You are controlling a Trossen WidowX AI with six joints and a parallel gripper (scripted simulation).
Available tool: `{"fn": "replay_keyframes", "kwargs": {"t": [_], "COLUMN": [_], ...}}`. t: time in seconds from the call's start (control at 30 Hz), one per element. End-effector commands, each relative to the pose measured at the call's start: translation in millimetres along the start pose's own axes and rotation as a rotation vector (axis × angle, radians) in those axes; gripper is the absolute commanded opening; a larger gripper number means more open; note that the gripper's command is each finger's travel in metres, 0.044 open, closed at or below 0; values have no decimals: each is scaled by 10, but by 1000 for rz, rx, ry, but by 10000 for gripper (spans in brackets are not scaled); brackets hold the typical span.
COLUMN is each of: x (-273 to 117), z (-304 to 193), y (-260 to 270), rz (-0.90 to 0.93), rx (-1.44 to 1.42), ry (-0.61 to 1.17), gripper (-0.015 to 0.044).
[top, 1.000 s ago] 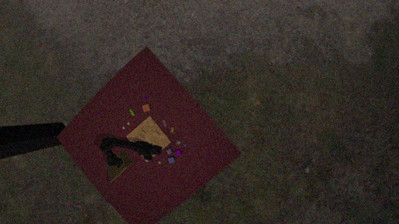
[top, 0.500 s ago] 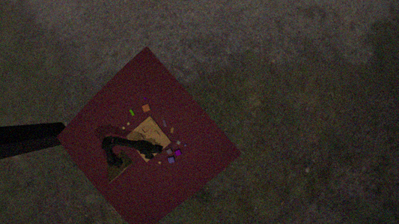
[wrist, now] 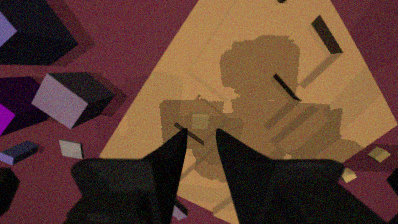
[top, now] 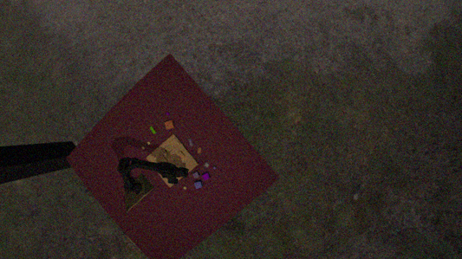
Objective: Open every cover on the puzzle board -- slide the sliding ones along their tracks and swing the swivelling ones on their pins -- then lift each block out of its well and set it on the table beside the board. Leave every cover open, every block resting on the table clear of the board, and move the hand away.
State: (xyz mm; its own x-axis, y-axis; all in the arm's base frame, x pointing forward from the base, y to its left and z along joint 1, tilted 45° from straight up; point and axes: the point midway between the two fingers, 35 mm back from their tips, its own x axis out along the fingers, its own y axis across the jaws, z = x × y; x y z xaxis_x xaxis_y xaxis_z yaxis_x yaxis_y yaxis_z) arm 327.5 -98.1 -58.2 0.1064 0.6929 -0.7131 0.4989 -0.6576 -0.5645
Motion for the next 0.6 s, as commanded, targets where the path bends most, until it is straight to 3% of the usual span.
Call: {"fn": "replay_keyframes", "kwargs": {"t": [0.0, 0.57], "x": [4, 37], "z": [-6, -11], "y": [-3, -5], "rz": [-1, -1], "rx": [5, 5], "ry": [3, 3], "gripper": [144, 144]}}
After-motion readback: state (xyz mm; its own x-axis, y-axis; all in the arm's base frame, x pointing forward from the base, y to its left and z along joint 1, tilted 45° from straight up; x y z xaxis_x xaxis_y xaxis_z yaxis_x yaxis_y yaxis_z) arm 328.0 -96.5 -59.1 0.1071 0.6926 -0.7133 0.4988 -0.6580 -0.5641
